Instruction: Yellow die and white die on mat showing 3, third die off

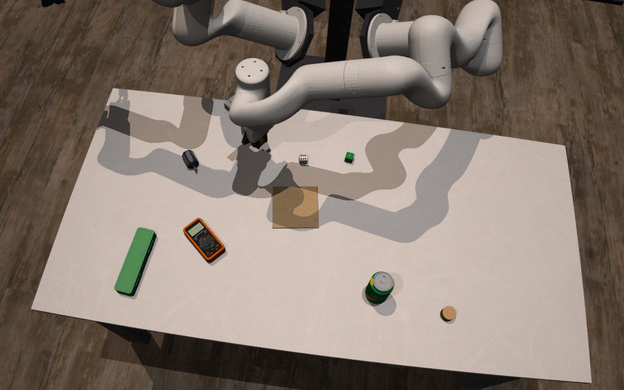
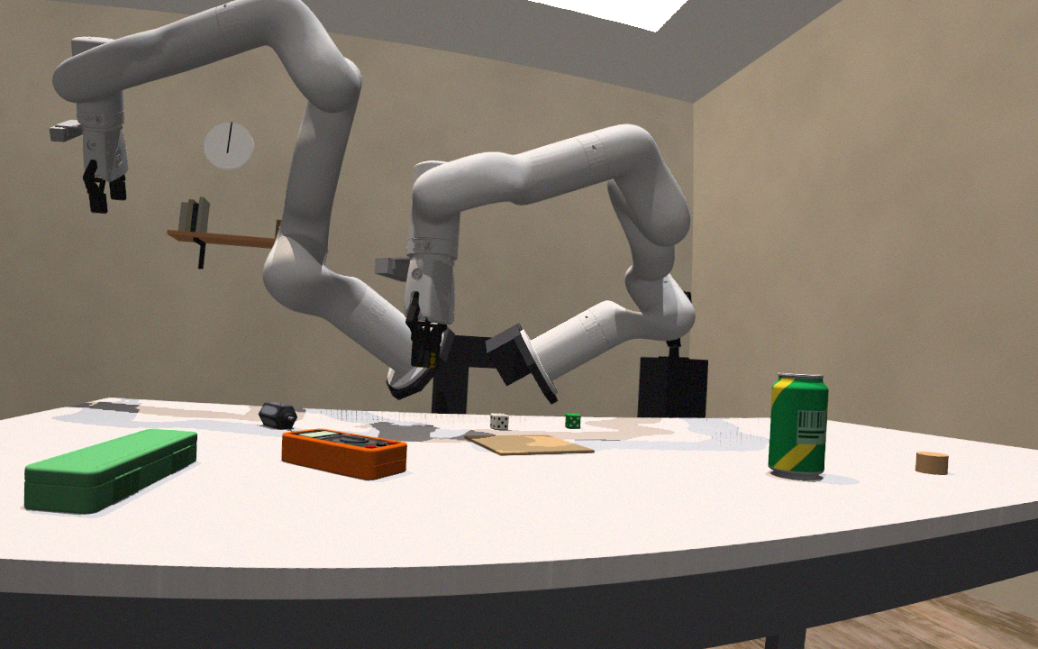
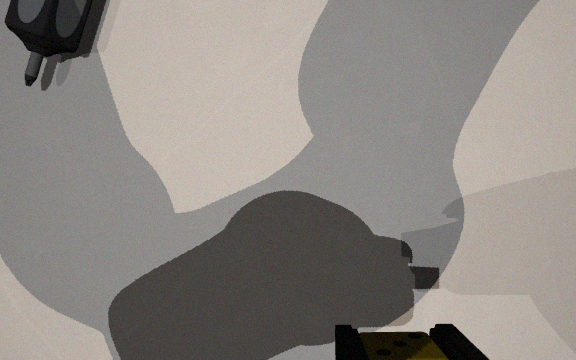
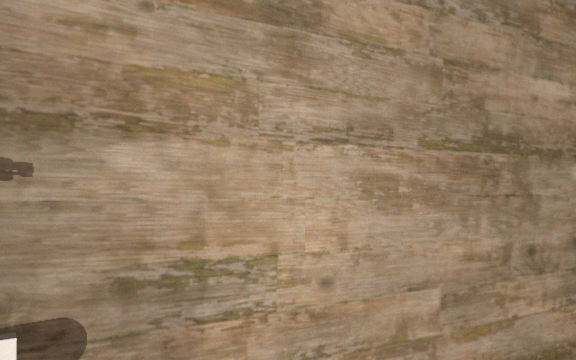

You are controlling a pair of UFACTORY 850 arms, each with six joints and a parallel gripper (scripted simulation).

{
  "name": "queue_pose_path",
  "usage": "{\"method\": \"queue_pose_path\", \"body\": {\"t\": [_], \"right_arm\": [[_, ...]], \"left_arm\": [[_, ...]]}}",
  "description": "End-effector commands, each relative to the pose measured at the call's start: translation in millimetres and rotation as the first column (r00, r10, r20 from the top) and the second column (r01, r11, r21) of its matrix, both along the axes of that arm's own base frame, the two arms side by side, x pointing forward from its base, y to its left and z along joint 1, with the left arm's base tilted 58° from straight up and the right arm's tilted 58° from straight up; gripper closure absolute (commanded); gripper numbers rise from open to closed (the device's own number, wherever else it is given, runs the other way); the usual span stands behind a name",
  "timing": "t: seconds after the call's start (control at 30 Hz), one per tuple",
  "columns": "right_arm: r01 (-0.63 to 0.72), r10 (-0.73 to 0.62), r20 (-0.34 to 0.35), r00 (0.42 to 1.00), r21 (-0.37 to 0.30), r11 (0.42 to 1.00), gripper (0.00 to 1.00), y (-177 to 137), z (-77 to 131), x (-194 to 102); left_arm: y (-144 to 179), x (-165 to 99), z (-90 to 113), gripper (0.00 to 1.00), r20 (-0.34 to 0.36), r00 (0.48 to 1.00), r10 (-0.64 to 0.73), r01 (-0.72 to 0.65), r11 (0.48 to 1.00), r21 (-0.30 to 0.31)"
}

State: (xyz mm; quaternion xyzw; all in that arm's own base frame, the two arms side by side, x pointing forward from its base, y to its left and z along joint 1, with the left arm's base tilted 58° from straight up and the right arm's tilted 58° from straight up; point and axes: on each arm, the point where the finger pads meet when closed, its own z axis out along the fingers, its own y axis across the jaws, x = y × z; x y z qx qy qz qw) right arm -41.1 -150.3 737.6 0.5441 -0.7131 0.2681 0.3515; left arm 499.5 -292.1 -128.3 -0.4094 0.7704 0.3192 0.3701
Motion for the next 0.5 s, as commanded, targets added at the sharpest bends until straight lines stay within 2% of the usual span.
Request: {"method": "queue_pose_path", "body": {"t": [0.0,0.2,0.27,0.4,0.43,0.47], "right_arm": [[0.000,0.000,0.000,1.000,-0.002,1.000,0.00,0.4,0.9,0.1],[0.000,0.000,0.000,1.000,-0.002,1.000,0.00,0.4,0.9,0.1],[0.000,0.000,0.000,1.000,-0.002,1.000,0.00,0.4,0.9,0.1],[0.000,0.000,0.000,1.000,-0.002,1.000,0.00,0.4,0.9,0.1],[0.000,0.000,0.000,1.000,-0.002,1.000,0.00,0.4,0.9,0.1],[0.000,0.000,0.000,1.000,-0.002,1.000,0.00,0.4,0.9,0.1]], "left_arm": [[-0.7,1.5,2.3,0.78,-0.026,0.999,-0.018,0.019,1.000,0.009],[1.3,6.5,10.0,0.78,-0.144,0.985,-0.091,0.099,0.994,0.047],[1.3,6.5,10.0,0.78,-0.144,0.985,-0.091,0.099,0.994,0.047],[3.8,12.1,18.7,0.78,-0.279,0.946,-0.165,0.193,0.978,0.078],[3.8,12.3,18.9,0.78,-0.282,0.945,-0.166,0.195,0.978,0.078],[4.6,13.8,21.4,0.78,-0.320,0.929,-0.185,0.222,0.971,0.085]]}}
